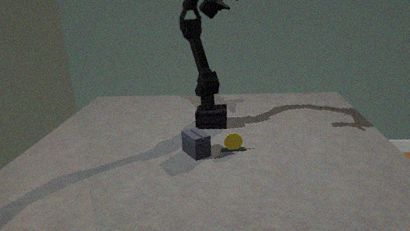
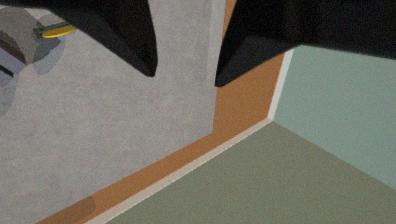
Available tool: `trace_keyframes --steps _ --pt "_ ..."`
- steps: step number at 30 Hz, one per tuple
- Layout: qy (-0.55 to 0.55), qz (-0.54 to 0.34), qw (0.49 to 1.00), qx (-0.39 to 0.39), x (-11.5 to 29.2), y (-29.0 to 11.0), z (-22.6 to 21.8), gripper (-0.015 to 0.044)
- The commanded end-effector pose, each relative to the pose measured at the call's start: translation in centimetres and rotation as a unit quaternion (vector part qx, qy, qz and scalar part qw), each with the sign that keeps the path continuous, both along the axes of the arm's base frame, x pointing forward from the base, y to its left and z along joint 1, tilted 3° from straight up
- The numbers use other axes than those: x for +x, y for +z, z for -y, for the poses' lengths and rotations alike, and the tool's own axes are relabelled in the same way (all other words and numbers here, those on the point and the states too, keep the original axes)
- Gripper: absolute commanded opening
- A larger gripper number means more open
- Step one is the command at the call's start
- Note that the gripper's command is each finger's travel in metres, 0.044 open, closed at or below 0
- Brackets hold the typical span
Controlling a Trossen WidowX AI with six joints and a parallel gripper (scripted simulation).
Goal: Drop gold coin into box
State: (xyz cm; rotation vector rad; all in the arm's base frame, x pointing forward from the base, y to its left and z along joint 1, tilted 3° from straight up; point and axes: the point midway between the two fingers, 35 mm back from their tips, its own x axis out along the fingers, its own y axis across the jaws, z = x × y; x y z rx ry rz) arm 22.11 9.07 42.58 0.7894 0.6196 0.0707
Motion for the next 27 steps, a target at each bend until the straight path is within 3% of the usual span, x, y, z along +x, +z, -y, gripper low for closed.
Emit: trace_keyframes --steps 1,7,14,27 --pt "0.101 -0.037 0.977 -0.186 4.2 -5.6 -1.3 0.0161" --pt "0.212 -0.067 0.92 -0.323 6.7 -10.6 -1.8 0.0161" --pt "0.353 -0.097 0.82 -0.439 8.6 -16.5 -1.8 0.0161" --pt "0.626 -0.114 0.564 -0.526 9.3 -27.5 -0.6 0.0161"
